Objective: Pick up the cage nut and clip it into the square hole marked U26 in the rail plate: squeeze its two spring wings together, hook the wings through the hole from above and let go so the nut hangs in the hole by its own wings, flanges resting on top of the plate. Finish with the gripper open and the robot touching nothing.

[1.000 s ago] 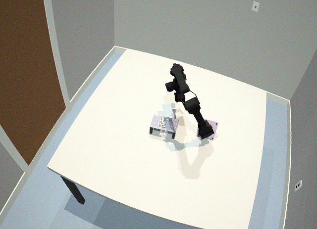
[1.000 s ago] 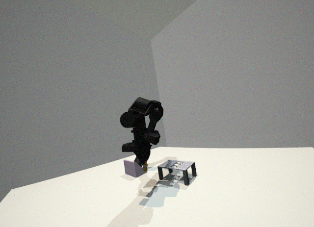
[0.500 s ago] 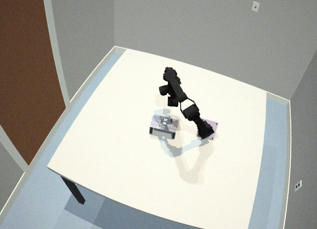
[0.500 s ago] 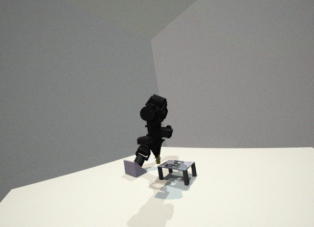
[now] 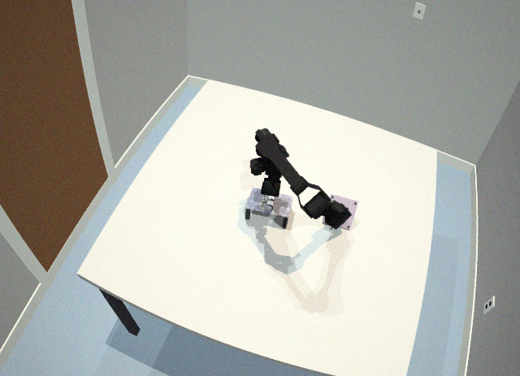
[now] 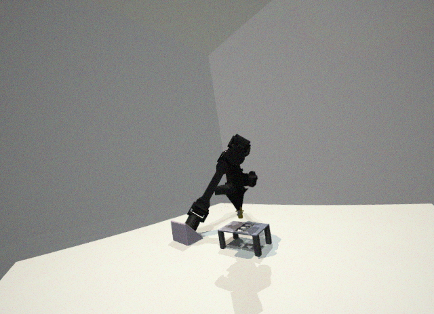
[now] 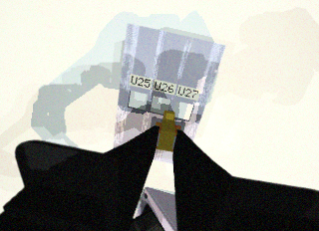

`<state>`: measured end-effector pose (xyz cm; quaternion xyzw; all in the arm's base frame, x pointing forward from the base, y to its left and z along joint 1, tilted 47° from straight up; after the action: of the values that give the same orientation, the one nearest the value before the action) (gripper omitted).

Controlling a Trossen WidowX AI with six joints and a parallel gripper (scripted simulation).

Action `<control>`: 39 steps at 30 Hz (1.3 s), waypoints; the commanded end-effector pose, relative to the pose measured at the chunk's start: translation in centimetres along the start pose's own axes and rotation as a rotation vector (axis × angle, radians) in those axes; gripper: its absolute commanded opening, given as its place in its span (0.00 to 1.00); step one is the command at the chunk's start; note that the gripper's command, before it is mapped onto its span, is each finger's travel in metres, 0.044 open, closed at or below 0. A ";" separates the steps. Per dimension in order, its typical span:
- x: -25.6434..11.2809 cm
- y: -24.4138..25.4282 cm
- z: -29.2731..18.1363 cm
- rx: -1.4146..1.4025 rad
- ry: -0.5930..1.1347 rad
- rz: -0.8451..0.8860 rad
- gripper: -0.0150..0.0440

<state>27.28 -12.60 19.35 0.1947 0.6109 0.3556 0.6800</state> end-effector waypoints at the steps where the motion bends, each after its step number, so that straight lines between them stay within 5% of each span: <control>1: 0.2 1.3 0.0 0.021 -0.004 0.009 0.32; 39: 4.6 0.8 0.3 0.060 0.031 0.005 0.32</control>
<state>27.52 -8.77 16.79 0.2083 0.6328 0.3421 0.6626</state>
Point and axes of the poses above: the point midway between the two fingers, 35 mm back from their tips, its own x axis out along the fingers, its own y axis across the jaws, z = x × y, the point moved 10 cm from there along -x, back along the fingers, and after that the axes turned 5 degrees about -x, right-handed, at the moved point
